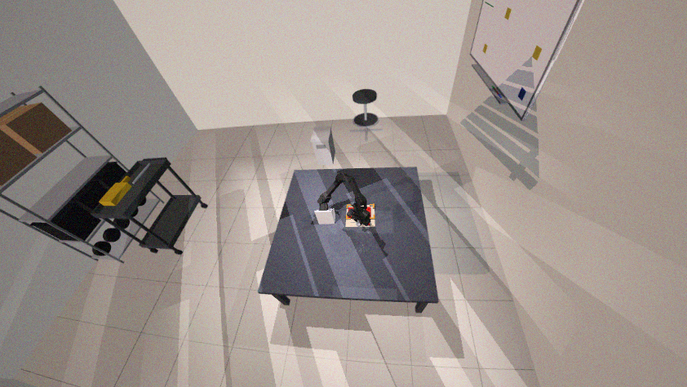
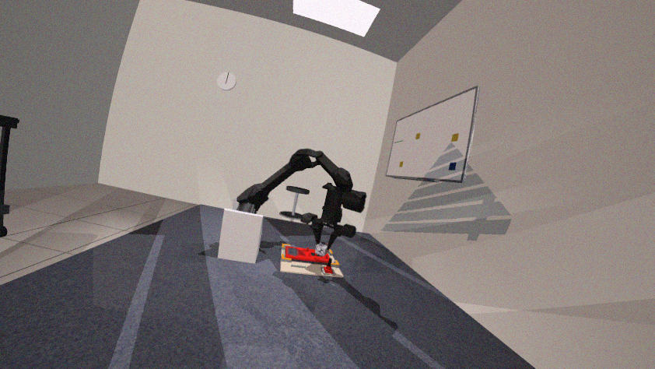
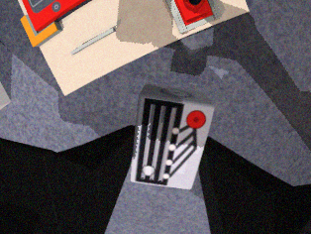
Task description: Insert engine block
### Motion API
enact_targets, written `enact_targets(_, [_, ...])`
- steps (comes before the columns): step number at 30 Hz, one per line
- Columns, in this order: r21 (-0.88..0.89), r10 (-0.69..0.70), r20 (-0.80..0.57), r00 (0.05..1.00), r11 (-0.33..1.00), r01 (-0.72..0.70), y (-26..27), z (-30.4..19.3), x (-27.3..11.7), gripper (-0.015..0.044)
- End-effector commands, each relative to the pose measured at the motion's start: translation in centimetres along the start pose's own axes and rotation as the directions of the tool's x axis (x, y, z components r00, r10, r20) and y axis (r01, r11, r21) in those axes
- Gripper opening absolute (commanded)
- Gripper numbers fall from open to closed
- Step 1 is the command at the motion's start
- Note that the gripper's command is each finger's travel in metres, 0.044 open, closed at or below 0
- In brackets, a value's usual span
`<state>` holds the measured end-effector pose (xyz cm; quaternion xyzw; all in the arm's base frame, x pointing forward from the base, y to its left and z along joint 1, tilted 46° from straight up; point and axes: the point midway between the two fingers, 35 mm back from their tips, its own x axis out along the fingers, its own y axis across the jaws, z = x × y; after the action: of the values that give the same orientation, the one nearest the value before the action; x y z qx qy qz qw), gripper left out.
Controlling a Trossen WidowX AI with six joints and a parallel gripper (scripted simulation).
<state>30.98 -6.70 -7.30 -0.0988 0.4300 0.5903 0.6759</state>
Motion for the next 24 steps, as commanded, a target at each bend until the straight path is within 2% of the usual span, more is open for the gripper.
enact_targets(1, [-0.008, -0.008, -0.003, 1.0, 1.0, 0.008, -0.1, 0.0, -0.9, 0.0])
enact_targets(24, [0.317, -0.025, -0.024, 0.999, 0.948, 0.031, 0.9, 6.0, 1.5, 0.0])
